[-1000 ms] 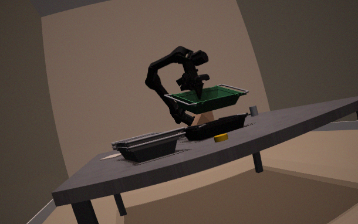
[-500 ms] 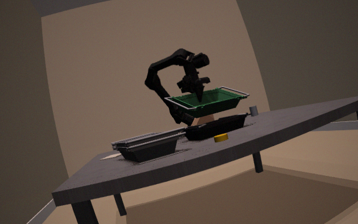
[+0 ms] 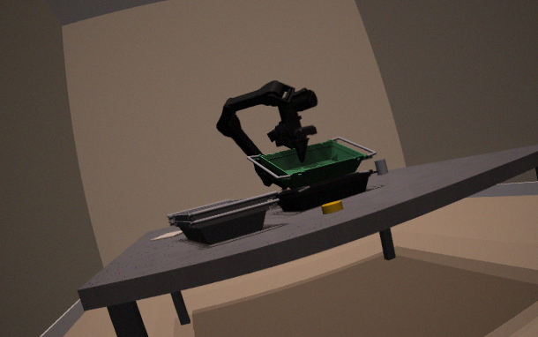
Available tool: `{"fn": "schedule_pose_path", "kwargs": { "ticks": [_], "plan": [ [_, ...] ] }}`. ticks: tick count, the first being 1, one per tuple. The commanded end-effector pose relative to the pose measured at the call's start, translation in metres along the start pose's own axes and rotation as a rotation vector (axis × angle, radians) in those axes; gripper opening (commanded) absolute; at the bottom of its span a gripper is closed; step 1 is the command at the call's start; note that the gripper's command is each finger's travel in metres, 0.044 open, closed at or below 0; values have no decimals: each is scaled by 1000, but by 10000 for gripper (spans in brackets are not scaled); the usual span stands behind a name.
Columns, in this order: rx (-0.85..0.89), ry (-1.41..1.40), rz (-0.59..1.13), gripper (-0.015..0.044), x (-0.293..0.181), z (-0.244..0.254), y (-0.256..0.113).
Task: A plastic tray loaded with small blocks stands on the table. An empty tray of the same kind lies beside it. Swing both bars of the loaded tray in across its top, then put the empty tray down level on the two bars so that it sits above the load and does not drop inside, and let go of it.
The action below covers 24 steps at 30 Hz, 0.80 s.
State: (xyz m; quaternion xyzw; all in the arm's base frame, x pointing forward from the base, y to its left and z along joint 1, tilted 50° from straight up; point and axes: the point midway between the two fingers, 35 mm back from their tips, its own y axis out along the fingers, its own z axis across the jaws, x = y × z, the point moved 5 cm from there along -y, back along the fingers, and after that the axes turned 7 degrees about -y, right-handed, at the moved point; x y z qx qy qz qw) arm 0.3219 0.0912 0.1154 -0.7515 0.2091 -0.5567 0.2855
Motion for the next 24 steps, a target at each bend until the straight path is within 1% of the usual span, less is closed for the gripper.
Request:
{"fn": "schedule_pose_path", "kwargs": {
  "ticks": [1, 24],
  "plan": [
    [8, 16, -7, 0, -1, 0, 1],
    [-3, 36, -9, 0, -9, -12, 18]
  ]
}}
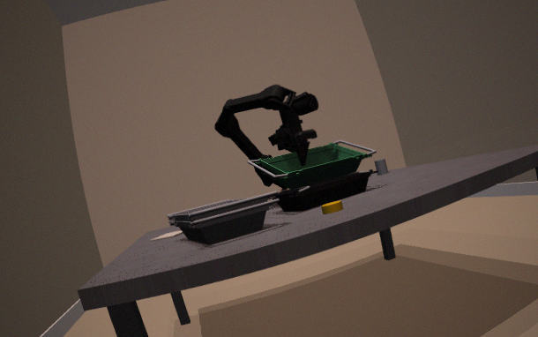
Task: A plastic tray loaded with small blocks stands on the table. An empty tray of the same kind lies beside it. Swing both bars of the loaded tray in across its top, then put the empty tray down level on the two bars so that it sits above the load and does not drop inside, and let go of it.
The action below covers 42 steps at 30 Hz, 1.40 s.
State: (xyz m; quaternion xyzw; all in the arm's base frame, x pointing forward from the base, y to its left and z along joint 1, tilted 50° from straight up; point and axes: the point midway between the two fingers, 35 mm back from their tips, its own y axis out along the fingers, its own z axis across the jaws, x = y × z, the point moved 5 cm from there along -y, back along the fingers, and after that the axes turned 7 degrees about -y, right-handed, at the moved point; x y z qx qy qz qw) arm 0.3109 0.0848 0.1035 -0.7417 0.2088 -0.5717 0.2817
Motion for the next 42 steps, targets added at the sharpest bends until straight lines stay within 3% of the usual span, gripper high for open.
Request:
{"fn": "schedule_pose_path", "kwargs": {
  "ticks": [1, 42],
  "plan": [
    [-10, 1, 0, 0, -1, -3, 6],
    [-10, 1, -1, 0, -7, -10, 22]
  ]
}}
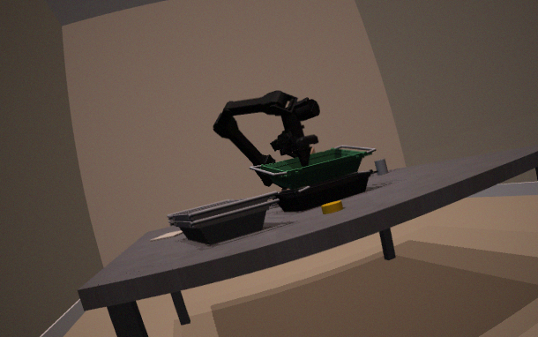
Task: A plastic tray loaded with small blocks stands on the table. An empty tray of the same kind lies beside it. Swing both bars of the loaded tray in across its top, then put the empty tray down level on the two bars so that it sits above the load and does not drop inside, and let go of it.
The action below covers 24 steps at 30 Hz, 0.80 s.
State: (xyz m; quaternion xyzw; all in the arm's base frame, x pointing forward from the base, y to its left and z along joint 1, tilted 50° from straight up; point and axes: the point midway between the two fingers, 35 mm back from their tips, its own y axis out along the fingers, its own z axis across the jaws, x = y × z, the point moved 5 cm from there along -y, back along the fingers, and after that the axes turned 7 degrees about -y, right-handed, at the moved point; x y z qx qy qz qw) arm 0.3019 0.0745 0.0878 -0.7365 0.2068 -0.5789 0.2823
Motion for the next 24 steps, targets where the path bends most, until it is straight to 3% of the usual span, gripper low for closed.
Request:
{"fn": "schedule_pose_path", "kwargs": {
  "ticks": [1, 24],
  "plan": [
    [-19, -14, 3, 0, 0, -3, 4],
    [-19, -14, 3, 0, -3, -5, 12]
  ]
}}
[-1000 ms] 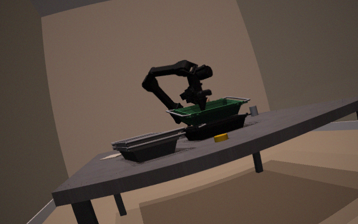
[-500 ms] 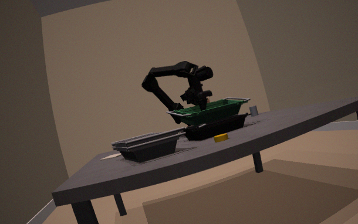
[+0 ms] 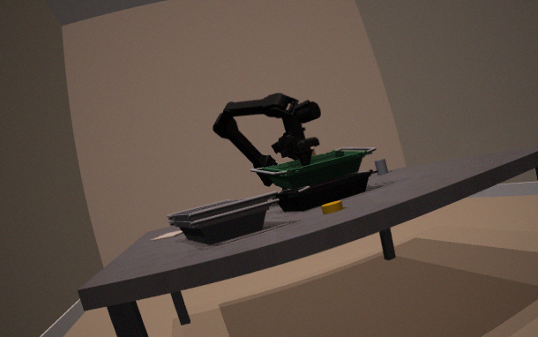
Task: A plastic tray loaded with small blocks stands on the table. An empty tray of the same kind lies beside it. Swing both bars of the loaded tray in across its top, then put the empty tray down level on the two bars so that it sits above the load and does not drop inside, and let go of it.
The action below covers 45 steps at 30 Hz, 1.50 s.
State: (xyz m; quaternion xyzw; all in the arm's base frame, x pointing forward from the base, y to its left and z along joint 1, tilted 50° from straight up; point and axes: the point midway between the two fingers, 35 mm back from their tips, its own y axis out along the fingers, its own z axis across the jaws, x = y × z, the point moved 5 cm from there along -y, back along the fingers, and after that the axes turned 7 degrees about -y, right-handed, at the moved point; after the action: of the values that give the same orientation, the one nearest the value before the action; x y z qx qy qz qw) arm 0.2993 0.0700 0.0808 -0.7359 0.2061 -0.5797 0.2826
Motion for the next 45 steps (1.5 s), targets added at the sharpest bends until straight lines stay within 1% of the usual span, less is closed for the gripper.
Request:
{"fn": "schedule_pose_path", "kwargs": {
  "ticks": [1, 31, 45],
  "plan": [
    [-21, -16, 4, 0, 0, -3, 4],
    [-21, -16, 4, 0, 0, -3, 4],
    [-21, -16, 4, 0, -3, -5, 12]
  ]
}}
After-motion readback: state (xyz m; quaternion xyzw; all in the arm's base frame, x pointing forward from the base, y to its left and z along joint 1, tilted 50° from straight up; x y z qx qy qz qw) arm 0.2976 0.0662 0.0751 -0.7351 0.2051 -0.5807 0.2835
